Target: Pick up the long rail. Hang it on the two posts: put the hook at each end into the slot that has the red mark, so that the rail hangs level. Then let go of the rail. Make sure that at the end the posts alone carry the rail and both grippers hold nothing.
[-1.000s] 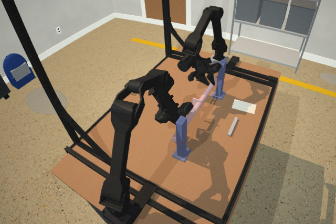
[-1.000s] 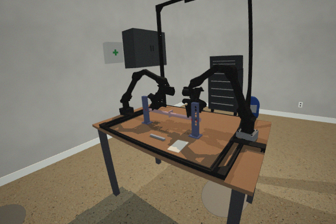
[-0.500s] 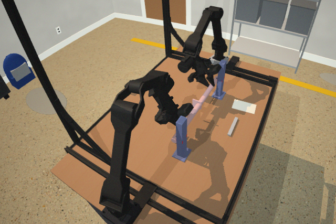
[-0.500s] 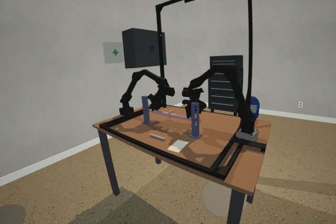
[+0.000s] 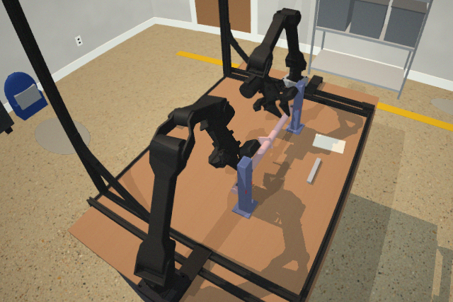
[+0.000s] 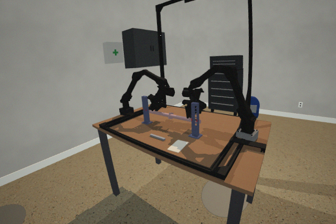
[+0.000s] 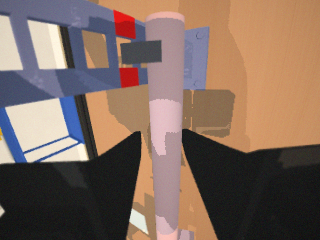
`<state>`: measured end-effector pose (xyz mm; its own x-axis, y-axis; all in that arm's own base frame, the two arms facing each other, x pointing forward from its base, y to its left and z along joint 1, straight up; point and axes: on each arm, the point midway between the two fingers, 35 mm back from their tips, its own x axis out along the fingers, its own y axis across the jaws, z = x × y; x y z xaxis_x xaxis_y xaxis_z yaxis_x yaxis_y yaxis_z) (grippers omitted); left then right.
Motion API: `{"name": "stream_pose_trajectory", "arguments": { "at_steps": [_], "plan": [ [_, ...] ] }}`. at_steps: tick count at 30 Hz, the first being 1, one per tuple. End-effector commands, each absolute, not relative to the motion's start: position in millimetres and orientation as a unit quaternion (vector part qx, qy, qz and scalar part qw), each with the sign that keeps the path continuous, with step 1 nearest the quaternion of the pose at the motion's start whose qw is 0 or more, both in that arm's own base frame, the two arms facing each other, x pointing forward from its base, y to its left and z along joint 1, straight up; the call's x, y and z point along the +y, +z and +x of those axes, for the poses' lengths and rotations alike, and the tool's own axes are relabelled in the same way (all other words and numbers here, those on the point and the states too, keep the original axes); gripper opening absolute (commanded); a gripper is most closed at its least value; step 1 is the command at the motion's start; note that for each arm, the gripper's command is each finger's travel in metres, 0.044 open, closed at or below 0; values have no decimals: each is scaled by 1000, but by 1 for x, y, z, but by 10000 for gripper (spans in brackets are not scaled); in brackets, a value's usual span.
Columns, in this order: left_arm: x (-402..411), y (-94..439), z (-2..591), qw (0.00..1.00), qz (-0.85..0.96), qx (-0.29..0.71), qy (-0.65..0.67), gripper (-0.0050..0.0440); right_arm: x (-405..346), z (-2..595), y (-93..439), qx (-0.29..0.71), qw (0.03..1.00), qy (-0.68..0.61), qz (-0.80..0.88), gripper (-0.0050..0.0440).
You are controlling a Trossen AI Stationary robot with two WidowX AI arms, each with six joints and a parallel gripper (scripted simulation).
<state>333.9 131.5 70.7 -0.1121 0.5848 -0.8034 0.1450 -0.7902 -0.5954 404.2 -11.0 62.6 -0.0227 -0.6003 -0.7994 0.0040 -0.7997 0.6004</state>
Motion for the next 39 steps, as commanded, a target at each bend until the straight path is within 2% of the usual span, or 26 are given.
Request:
{"name": "stream_pose_trajectory", "arguments": {
  "at_steps": [1,10,11,39],
  "plan": [
    [132,71,334,159,-647,-282,690,216,-11,404,63,-226,224,-678,662,216],
    [132,71,334,159,-647,-282,690,432,-11,404,63,-226,224,-678,662,432],
    [132,71,334,159,-647,-282,690,440,-11,404,63,-226,224,-678,662,440],
    [118,85,334,160,-647,-283,690,440,3,405,80,-226,224,-678,662,440]
  ]
}}
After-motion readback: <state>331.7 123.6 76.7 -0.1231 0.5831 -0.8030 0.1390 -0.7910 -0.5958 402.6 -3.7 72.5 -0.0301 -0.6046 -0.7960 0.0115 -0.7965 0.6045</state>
